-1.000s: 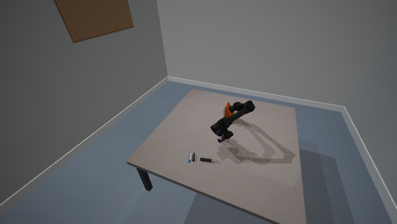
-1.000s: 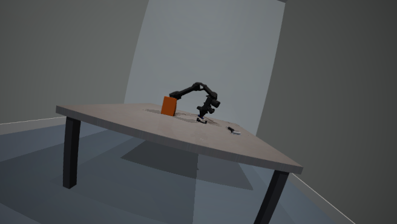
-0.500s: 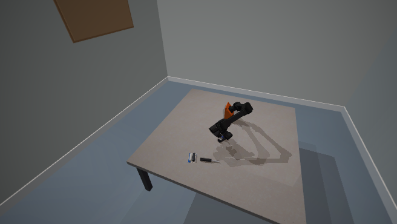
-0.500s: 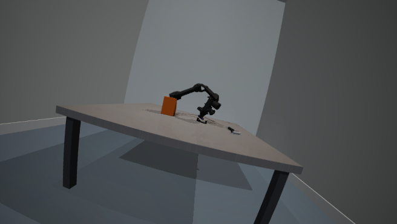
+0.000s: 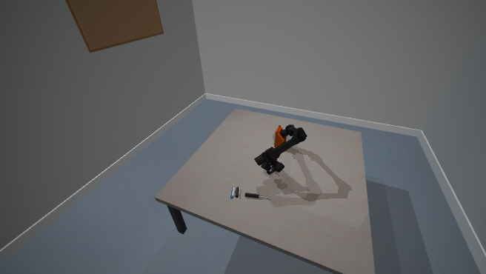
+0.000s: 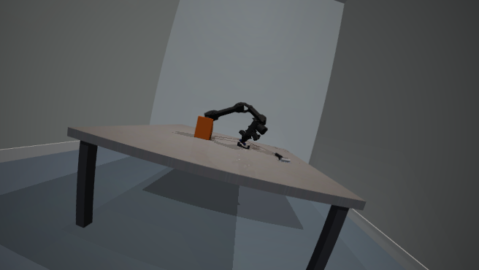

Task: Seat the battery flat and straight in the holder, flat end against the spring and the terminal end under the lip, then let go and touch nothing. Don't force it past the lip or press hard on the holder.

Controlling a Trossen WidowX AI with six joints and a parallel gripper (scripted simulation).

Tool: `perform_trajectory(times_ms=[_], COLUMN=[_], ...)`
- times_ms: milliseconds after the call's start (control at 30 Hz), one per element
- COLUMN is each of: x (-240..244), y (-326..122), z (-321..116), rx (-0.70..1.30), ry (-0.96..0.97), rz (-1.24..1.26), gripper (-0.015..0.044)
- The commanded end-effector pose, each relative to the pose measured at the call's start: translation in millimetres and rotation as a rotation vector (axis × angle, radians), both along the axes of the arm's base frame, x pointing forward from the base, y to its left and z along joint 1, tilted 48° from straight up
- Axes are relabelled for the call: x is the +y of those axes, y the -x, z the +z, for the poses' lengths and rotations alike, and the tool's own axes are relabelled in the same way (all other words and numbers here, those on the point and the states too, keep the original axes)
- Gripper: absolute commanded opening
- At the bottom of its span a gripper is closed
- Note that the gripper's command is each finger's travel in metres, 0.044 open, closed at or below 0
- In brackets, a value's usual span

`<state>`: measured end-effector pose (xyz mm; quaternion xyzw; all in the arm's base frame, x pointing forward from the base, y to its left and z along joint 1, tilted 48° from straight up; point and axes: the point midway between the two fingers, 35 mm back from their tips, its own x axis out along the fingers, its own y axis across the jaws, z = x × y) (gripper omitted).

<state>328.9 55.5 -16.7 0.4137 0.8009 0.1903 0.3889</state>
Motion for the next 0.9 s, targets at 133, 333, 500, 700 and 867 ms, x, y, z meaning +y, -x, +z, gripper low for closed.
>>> perform_trajectory(times_ms=[133, 333, 500, 700, 867], x=[2, 2, 2, 0, -2], y=[-2, -3, -7, -11, -15], z=[-4, -5, -7, -10, -12], rx=[-0.015, -0.017, -0.002, 0.006, 0.004], ry=[-0.028, -0.037, -0.031, -0.025, -0.021], rz=[0.063, 0.077, 0.058, 0.043, 0.036], gripper=[0.0062, 0.0062, 0.0062, 0.0062, 0.0062])
